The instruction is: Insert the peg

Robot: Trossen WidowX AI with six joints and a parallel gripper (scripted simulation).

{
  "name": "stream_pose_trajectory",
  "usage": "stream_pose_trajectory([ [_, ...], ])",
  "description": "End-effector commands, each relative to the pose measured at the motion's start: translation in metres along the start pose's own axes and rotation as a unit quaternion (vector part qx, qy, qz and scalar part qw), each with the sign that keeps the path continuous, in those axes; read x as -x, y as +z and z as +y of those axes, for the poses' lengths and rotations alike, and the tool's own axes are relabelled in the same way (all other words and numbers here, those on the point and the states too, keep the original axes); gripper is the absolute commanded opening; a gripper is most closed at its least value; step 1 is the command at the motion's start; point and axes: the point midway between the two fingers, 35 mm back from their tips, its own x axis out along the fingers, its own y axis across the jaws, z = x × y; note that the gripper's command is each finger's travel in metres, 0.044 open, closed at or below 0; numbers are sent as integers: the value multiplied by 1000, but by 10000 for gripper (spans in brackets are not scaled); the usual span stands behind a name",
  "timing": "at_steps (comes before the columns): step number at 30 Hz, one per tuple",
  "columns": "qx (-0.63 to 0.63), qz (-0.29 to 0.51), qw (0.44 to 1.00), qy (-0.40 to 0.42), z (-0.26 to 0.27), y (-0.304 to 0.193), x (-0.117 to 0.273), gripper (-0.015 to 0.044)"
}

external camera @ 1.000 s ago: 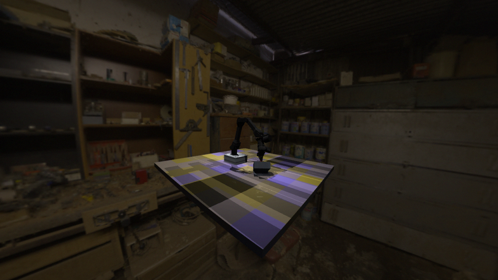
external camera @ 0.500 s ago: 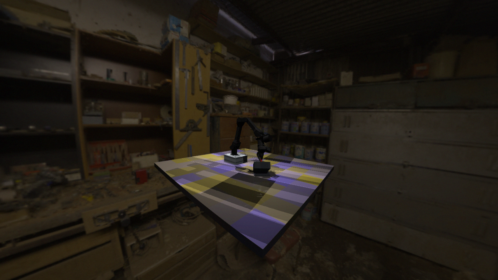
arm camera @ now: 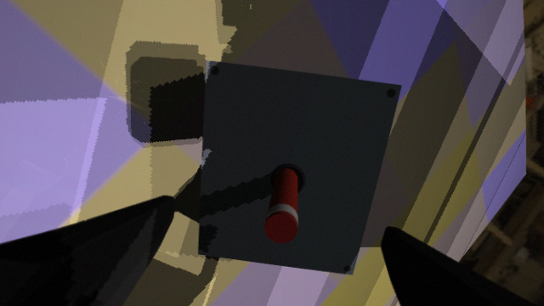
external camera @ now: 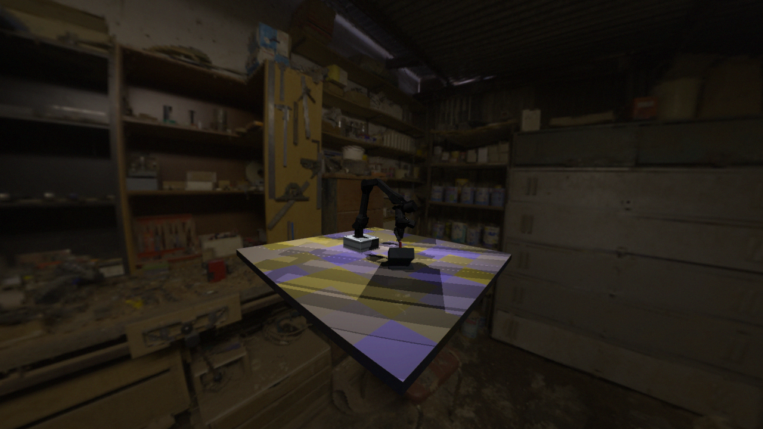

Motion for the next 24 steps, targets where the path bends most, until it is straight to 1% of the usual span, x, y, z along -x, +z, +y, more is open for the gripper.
stream_pose_trajectory([
  [1,-5,-4,1000,-7,-4,2,14,440],
  [15,-3,-2,1000,-5,2,2,47,440],
  [24,-2,-1,1000,-5,7,1,61,440],
])
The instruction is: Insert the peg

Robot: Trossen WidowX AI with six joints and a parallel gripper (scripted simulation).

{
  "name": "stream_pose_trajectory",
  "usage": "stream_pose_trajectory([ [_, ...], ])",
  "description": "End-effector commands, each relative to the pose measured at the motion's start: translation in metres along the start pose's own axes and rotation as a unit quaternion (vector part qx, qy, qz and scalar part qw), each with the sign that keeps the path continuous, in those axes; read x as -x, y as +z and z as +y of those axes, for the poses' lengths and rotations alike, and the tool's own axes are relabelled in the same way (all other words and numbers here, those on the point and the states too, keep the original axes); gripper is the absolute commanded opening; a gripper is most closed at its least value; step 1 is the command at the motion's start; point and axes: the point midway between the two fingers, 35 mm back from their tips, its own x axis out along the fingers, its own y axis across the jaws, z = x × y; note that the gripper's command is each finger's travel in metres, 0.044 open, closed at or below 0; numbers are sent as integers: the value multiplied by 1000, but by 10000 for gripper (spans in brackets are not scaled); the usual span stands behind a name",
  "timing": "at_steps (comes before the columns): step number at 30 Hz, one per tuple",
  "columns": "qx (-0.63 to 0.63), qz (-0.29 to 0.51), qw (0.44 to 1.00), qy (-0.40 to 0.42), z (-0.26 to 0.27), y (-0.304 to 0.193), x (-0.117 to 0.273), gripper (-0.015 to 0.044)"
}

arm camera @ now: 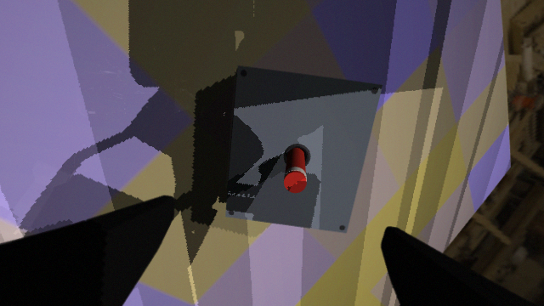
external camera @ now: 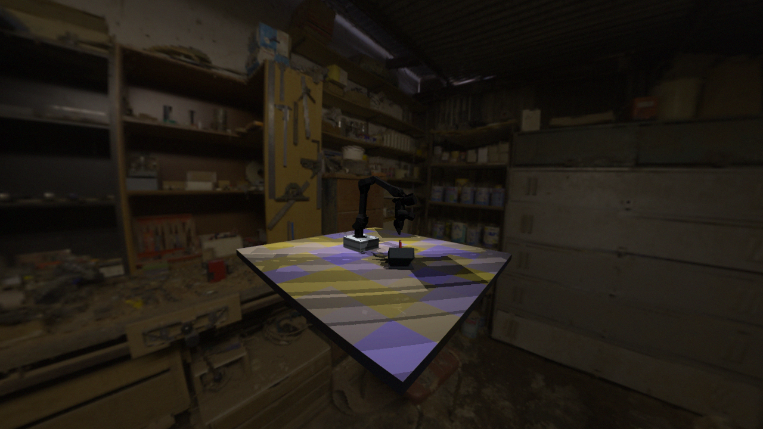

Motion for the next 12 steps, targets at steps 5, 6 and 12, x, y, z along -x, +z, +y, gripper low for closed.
stream_pose_trajectory([
  [5,-5,-4,1000,-6,-1,0,15,440],
  [6,-5,-4,1000,-6,-1,0,15,440],
  [12,-5,-4,1000,-6,-1,0,15,440],
])
